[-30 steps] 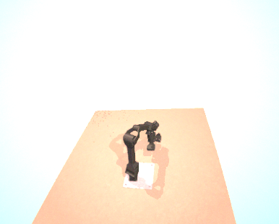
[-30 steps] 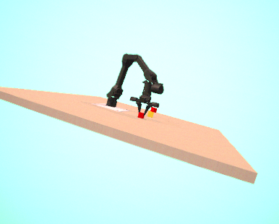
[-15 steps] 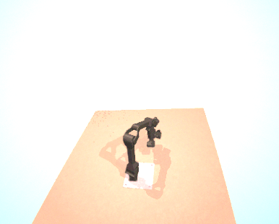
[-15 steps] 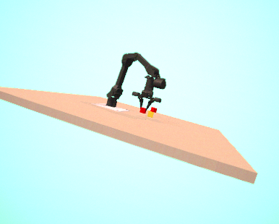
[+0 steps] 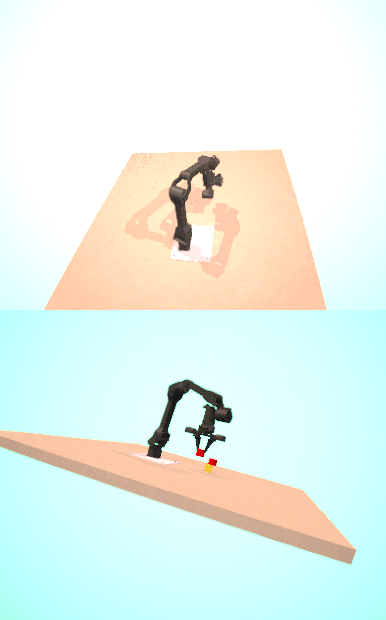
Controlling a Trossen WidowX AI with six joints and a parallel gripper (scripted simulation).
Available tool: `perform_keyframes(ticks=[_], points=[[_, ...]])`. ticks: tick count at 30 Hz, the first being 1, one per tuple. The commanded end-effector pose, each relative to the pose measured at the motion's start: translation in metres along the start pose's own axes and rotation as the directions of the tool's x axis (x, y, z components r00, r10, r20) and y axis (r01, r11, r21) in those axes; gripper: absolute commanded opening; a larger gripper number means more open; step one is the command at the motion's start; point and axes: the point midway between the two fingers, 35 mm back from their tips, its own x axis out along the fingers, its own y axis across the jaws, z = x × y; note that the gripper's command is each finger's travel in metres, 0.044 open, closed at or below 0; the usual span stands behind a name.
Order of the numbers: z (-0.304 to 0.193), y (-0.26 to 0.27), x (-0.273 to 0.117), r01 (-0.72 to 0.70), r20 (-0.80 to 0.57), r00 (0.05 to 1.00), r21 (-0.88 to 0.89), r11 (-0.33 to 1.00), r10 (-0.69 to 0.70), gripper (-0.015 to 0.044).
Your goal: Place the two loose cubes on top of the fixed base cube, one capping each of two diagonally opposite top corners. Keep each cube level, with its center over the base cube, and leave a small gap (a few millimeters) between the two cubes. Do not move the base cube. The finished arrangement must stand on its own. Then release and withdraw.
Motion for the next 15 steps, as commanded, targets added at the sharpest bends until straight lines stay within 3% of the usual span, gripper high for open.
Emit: perform_keyframes(ticks=[1,8,15], points=[[-0.001,-0.002,-0.014,-0.006,0.005,1.0,0.004,1.0,0.006,0.0105],[-0.004,-0.003,-0.025,-0.006,0.005,1.0,-0.022,1.0,0.006,0.0105],[-0.025,0.003,-0.025,-0.006,0.003,1.0,-0.287,0.958,0.007,0.0105]])
